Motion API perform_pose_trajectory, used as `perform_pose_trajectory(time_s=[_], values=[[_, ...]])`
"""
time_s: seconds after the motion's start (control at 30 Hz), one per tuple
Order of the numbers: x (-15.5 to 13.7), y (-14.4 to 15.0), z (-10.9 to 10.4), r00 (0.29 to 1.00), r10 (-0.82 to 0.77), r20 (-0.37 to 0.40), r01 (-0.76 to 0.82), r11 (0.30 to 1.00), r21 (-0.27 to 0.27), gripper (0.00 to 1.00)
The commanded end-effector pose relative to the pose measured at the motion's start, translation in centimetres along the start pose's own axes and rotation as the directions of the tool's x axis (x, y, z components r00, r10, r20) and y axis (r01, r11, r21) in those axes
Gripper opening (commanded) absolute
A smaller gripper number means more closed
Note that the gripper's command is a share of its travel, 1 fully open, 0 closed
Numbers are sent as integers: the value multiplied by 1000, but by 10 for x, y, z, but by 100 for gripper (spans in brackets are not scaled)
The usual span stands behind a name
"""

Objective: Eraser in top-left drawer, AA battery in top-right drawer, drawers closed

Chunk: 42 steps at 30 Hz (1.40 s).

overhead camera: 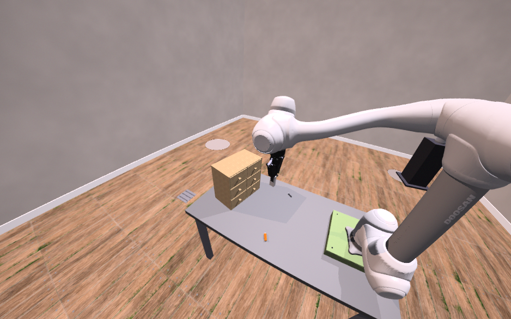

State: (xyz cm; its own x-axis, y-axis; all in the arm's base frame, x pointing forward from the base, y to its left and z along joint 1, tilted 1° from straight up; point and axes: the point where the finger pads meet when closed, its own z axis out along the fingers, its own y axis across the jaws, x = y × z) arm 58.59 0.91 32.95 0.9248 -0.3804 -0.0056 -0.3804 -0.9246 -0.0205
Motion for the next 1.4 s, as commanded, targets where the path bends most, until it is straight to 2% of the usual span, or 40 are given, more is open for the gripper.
perform_pose_trajectory(time_s=[0.0,0.07,0.13,0.17,0.2,0.23,0.27,0.33,0.87,1.27,1.37], values=[[5,25,0,1000,0,0,0,1000,0,0],[12,79,1,1000,0,0,0,1000,0,0],[12,79,1,1000,0,0,0,1000,0,0],[14,108,1,1000,0,0,0,1000,0,0],[14,108,1,1000,0,0,0,1000,0,0],[14,132,2,1000,0,0,0,1000,0,0],[14,132,2,1000,0,0,0,1000,0,0],[14,156,2,1000,0,0,0,1000,0,0],[16,158,4,1000,0,-23,0,1000,0,0],[23,158,12,994,0,-111,0,1000,0,0],[27,158,15,988,0,-153,0,1000,0,0]])
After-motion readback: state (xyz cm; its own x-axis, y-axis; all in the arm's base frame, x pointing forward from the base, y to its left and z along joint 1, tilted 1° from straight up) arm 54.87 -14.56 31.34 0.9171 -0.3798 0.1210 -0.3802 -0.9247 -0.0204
